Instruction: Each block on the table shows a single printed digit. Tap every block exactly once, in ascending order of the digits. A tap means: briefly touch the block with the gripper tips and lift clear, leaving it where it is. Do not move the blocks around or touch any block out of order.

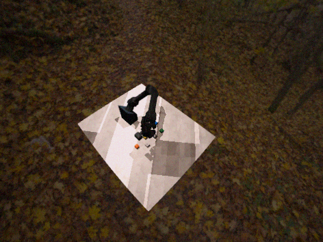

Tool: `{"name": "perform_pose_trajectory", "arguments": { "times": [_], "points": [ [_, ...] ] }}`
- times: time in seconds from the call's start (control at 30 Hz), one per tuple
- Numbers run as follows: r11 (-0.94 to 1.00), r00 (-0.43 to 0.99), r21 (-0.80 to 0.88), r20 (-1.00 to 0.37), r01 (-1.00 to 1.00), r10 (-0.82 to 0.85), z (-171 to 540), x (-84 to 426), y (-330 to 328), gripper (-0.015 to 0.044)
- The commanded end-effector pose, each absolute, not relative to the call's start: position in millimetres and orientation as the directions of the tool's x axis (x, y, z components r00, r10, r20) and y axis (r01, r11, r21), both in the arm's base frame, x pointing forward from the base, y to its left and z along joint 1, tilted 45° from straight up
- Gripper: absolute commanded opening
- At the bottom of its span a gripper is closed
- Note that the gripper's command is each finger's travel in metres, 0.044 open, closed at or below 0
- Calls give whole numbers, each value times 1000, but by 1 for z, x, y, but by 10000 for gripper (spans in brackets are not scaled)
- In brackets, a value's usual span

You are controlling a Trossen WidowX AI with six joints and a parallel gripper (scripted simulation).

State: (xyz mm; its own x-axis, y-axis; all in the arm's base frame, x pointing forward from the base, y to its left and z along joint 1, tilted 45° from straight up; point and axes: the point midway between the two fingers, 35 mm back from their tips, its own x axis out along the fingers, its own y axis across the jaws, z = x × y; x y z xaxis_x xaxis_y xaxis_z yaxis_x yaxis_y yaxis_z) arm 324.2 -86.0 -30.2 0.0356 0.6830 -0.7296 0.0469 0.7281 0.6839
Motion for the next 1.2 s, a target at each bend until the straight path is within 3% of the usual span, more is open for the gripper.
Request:
{"name": "perform_pose_trajectory", "arguments": {
  "times": [0.0, 0.33, 0.53, 1.17],
  "points": [
    [718, 36, 695, -719, 42, 694, 18, 337, -36, 20],
    [712, 34, 701, -713, 41, 700, 34, 339, -16, 20],
    [710, 35, 703, -711, 40, 702, -21, 342, 39, 20],
    [709, 35, 704, -710, 40, 703, -38, 342, 57, 20]
  ]
}}
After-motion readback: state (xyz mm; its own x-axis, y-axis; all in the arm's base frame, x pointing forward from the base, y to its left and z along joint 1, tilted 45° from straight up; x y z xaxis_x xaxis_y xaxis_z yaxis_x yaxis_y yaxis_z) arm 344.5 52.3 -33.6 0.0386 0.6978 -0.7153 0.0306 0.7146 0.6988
